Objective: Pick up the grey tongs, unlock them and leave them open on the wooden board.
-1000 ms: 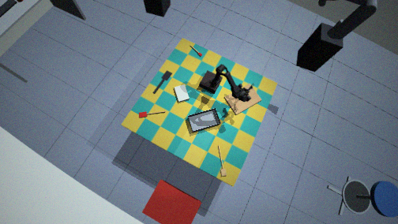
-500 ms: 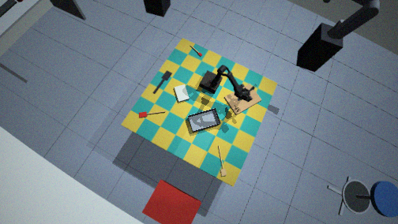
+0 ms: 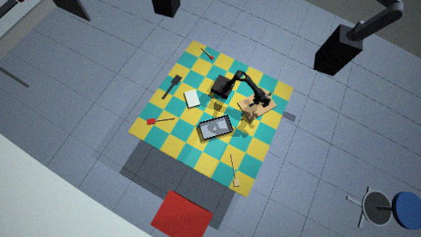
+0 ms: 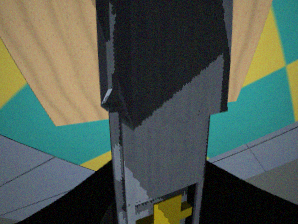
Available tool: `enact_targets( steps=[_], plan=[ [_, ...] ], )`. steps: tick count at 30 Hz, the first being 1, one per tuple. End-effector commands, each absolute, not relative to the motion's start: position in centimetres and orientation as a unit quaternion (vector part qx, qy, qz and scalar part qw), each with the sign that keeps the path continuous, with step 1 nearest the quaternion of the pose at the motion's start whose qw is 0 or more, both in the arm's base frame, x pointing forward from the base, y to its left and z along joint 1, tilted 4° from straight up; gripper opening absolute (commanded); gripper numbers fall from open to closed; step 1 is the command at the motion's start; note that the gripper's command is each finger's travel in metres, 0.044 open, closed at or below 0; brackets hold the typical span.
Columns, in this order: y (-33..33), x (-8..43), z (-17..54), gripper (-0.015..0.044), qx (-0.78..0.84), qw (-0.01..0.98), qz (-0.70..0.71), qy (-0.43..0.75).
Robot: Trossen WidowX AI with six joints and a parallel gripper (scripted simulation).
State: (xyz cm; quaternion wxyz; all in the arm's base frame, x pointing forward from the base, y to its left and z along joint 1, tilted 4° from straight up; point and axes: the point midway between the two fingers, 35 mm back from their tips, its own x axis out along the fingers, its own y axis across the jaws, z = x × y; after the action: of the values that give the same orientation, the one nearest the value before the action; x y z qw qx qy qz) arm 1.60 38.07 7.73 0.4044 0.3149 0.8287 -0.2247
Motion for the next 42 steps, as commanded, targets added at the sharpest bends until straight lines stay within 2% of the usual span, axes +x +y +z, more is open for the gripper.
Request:
enact_targets(
  steps=[1, 20, 42],
  plan=[
    [38.3, 1.3, 7.2, -0.015, 0.304, 0.455, -0.241, 0.801],
    [37.5, 0.8, 6.7, -0.015, 0.241, 0.664, -0.261, 0.657],
    [37.6, 0.8, 5.2, -0.015, 0.241, 0.666, -0.261, 0.656]
  ],
)
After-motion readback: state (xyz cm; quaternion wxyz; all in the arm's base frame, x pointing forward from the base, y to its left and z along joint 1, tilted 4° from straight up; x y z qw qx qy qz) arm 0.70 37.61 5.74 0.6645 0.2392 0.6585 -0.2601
